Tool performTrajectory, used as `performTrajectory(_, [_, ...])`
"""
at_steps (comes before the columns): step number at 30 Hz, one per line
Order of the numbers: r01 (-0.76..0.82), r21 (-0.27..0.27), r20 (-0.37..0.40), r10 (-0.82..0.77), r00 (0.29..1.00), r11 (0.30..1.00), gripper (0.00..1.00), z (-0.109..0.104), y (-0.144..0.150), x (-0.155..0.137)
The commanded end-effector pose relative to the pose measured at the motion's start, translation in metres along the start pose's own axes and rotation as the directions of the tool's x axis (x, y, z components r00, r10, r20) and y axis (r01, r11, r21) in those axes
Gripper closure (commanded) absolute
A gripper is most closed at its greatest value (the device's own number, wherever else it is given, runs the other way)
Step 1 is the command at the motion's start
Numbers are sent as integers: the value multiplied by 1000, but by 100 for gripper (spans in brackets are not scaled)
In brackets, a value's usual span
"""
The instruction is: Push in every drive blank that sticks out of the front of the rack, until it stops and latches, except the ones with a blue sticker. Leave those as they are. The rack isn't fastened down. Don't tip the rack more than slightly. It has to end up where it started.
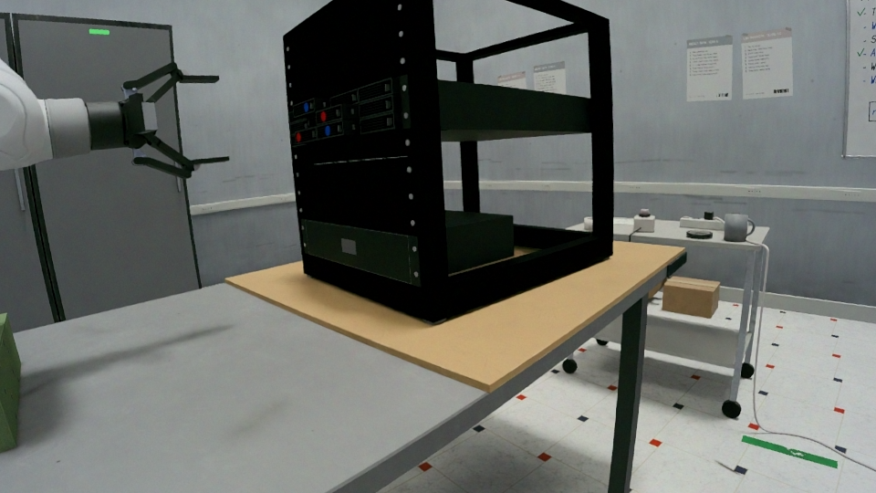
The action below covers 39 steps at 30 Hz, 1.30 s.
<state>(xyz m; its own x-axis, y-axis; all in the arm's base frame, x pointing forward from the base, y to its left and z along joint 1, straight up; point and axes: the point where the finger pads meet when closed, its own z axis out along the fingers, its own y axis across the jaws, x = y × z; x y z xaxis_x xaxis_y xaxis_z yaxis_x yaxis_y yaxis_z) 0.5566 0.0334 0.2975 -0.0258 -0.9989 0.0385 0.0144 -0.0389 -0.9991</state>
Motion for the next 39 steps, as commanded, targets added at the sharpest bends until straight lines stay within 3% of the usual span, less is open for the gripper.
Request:
performTrajectory(1, [-13,-8,-36,13,999,1000,0,-6,5,12])
performTrajectory(15, [-34,-22,-89,32,996,999,0,-18,13,31])
performTrajectory(39, [-36,-23,-93,33,995,999,0,-18,14,32])
